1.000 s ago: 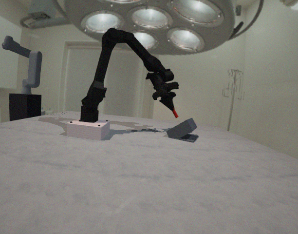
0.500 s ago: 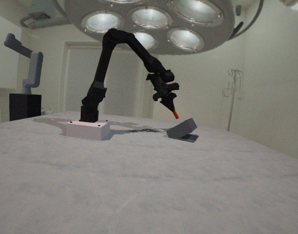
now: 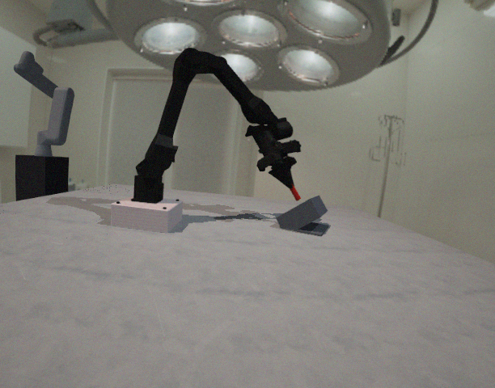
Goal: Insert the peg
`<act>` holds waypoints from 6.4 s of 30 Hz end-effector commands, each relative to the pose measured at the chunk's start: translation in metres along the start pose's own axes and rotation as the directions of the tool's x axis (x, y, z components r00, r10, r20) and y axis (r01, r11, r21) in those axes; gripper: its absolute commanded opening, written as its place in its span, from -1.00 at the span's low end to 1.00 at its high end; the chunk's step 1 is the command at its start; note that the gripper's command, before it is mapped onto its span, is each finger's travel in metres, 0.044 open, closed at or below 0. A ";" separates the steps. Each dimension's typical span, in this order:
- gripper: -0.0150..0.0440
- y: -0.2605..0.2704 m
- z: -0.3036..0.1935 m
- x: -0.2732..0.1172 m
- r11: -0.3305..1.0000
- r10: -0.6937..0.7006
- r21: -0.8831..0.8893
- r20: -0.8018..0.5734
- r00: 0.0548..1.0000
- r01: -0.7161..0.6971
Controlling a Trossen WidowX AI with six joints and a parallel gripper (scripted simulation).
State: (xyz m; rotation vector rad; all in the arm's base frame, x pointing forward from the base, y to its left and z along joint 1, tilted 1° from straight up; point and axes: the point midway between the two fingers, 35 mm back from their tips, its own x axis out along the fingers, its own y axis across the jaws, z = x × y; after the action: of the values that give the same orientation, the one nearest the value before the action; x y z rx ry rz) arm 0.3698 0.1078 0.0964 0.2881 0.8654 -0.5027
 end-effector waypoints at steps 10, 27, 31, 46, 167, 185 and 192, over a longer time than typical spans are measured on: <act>-0.49 -0.004 -0.007 0.010 1.000 -0.009 -0.014 -0.013 1.000 0.009; -0.49 -0.002 -0.005 0.007 1.000 -0.004 -0.002 -0.002 1.000 0.004; -0.49 -0.003 -0.006 0.007 1.000 -0.004 -0.002 -0.002 1.000 0.004; -0.49 -0.006 -0.009 0.007 1.000 -0.004 -0.002 -0.002 1.000 0.004; -0.49 -0.004 -0.005 0.041 1.000 -0.004 -0.002 0.000 1.000 0.004; -0.31 -0.003 -0.004 0.040 1.000 -0.001 0.006 0.003 1.000 0.001; 0.31 -0.003 -0.004 0.040 1.000 -0.001 0.006 0.003 1.000 0.001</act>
State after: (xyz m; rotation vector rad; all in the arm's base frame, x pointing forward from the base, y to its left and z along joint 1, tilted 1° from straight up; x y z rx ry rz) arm 0.3870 0.0946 0.0622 0.2925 0.8609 -0.5070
